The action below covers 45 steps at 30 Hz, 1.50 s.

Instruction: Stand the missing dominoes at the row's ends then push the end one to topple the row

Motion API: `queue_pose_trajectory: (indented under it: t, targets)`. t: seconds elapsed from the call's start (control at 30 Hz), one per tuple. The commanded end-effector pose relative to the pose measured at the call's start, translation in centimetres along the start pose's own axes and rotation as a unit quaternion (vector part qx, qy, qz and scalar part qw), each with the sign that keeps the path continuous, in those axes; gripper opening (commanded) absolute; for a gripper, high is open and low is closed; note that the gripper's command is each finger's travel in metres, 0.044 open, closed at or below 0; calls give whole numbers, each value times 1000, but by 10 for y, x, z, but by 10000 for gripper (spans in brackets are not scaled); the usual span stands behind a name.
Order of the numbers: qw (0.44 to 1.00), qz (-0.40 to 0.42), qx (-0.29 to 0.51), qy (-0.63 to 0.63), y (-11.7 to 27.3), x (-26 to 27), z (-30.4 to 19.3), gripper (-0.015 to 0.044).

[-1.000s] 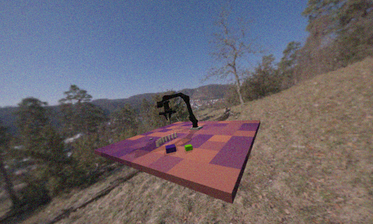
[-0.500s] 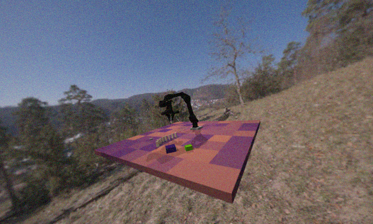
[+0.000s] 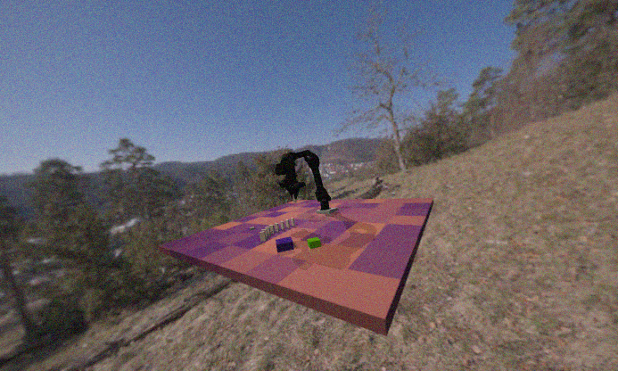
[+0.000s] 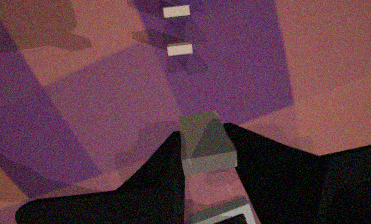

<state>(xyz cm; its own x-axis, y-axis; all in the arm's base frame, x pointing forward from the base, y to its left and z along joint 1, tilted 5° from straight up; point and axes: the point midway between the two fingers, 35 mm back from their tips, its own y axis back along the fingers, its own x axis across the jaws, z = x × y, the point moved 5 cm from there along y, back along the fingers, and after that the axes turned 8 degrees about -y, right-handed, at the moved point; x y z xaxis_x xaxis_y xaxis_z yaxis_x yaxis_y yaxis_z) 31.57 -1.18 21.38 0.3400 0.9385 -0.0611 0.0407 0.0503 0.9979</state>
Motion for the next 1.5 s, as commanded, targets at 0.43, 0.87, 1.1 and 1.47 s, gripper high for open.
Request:
queue_pose_trajectory:
  t: [0.43, 0.87, 1.1, 1.47]
  targets:
    - [1000, 2, 0, -25, -42, 6, 6, 107]
    - [1000, 2, 0, -25, -100, 6, 5, 107]
    - [1000, 2, 0, -25, -129, 4, 0, 107]
    - [1000, 2, 0, -25, -132, 4, -1, 107]
